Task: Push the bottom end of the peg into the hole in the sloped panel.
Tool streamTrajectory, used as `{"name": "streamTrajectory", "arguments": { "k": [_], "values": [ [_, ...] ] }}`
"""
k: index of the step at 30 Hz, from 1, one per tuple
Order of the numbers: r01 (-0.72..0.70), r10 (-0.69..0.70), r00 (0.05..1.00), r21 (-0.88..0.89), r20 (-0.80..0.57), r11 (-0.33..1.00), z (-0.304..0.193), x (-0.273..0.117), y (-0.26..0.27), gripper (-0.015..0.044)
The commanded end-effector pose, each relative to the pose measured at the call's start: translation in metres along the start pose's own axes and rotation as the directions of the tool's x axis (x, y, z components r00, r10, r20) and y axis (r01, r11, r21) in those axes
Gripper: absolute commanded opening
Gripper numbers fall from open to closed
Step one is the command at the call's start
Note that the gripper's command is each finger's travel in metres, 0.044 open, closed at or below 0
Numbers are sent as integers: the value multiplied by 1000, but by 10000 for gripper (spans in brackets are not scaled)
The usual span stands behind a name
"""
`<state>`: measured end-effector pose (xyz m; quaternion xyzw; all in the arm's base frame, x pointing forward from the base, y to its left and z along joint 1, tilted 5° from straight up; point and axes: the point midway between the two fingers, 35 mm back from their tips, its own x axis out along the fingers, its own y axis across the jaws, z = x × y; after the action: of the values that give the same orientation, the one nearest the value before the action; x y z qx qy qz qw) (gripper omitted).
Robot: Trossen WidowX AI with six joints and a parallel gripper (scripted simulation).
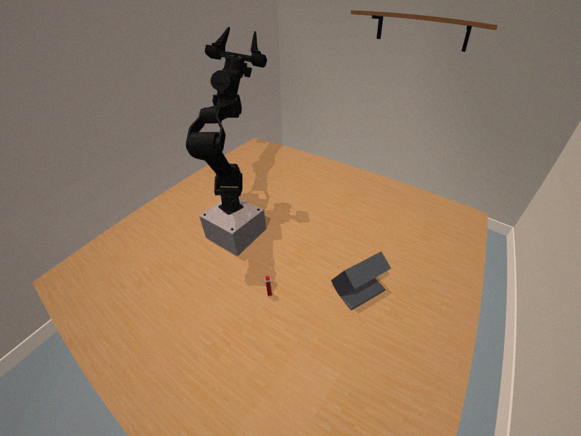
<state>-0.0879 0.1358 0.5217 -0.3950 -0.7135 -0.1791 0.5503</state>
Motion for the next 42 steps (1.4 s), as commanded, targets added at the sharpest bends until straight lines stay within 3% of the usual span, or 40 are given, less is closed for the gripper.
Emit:
{"name": "streamTrajectory", "arguments": {
  "k": [1,19,42],
  "values": [
    [-1,1,1000,-5,2,1000,1,0,0,426],
    [-6,94,981,-455,170,891,52,11,43,440],
    [131,316,889,-845,331,518,97,6,131,440]
  ]
}}
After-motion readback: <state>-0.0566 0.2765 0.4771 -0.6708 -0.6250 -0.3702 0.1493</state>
